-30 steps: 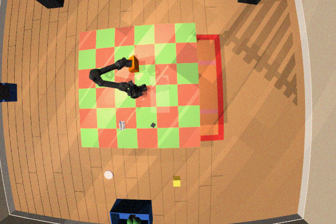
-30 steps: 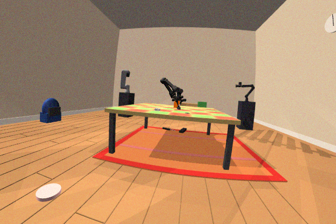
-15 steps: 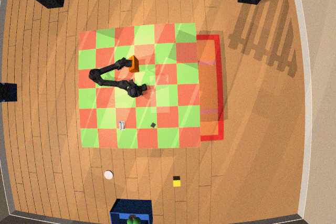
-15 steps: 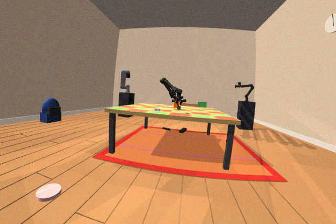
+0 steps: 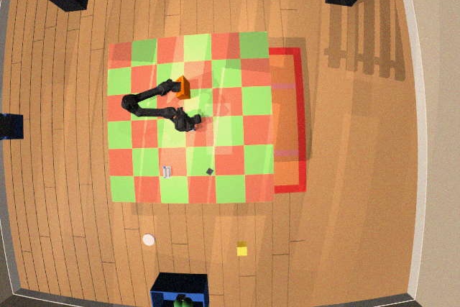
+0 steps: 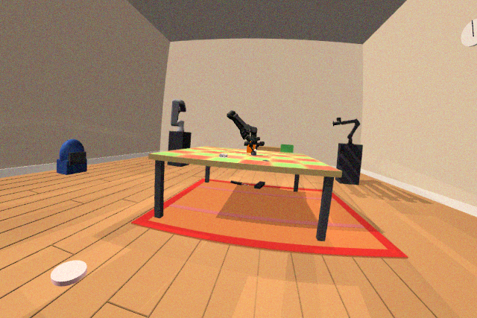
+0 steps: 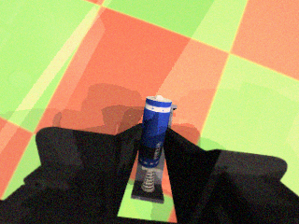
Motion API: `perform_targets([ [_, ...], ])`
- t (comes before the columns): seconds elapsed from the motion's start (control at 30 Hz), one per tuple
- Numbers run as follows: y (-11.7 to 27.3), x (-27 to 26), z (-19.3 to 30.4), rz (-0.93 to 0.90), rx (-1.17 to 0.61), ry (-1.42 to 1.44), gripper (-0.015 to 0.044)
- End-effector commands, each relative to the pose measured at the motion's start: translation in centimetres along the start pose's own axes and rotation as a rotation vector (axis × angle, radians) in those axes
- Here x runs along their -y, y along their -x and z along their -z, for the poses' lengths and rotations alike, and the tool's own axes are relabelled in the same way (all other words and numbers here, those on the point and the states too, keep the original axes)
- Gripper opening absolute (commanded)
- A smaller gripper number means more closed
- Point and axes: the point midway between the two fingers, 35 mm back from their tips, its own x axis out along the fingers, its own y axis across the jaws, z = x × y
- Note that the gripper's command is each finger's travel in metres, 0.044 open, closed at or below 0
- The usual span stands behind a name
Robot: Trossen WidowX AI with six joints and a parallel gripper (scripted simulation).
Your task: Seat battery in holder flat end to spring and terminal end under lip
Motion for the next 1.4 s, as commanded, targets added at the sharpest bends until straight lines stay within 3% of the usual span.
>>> perform_targets([
  [0.0,-0.1,0.0,0.4,-0.007,0.017,0.006,0.0080],
  [1.37,0.4,0.4,2.8,-0.008,0.103,0.016,0.0080],
])
